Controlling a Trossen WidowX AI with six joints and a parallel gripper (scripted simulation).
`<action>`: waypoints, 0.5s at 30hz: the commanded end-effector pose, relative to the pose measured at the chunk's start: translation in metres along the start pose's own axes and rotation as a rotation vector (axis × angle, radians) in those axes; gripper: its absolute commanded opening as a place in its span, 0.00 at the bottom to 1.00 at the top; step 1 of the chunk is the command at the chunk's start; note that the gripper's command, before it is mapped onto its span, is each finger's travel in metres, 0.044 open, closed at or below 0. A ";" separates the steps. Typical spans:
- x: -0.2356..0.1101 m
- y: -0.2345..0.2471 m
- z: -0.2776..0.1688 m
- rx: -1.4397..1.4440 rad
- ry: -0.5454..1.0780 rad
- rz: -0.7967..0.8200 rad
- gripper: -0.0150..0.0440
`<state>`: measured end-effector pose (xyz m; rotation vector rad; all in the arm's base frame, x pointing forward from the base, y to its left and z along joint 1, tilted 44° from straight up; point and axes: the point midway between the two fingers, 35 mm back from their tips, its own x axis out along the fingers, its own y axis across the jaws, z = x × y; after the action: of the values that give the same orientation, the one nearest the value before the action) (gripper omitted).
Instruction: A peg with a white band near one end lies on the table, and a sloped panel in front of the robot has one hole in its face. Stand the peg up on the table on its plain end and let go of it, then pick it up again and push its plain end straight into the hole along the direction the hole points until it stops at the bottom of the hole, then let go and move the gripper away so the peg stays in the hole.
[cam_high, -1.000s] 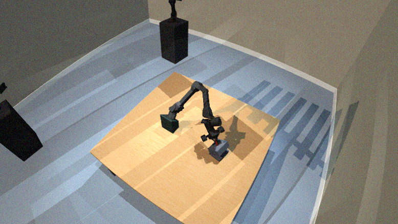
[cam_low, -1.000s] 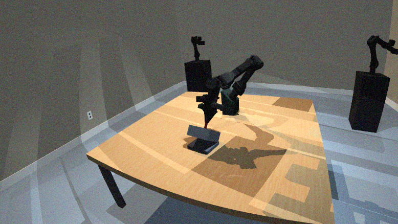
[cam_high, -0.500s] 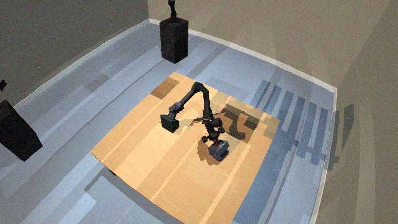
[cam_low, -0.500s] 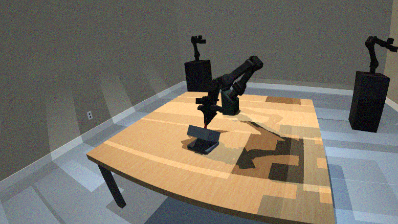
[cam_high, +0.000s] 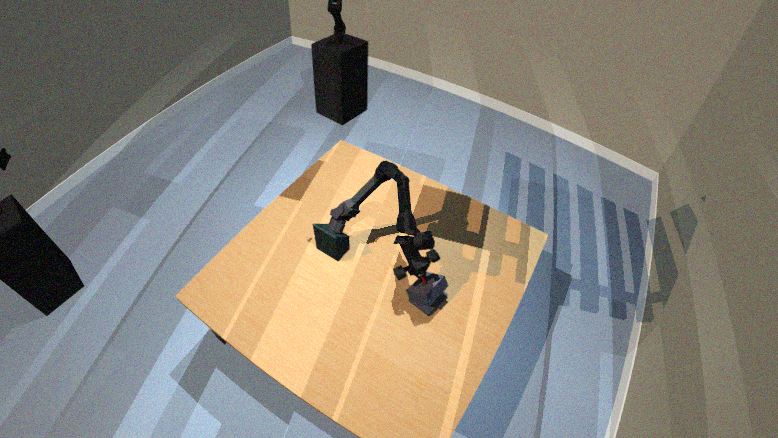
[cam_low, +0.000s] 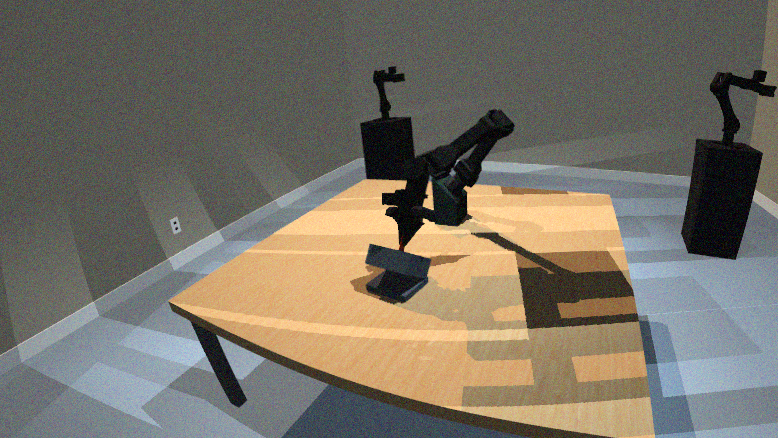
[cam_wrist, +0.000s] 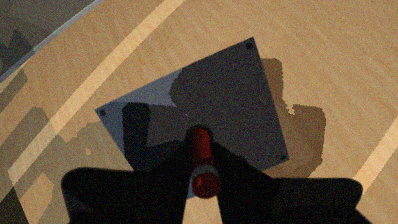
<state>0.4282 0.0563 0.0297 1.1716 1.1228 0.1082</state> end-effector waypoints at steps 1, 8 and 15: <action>0.000 0.000 0.000 0.000 0.000 0.000 0.30; 0.000 0.000 0.000 0.000 0.000 0.000 0.61; -0.002 0.000 0.000 0.000 0.000 0.000 0.92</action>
<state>0.4284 0.0559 0.0302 1.1724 1.1212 0.1083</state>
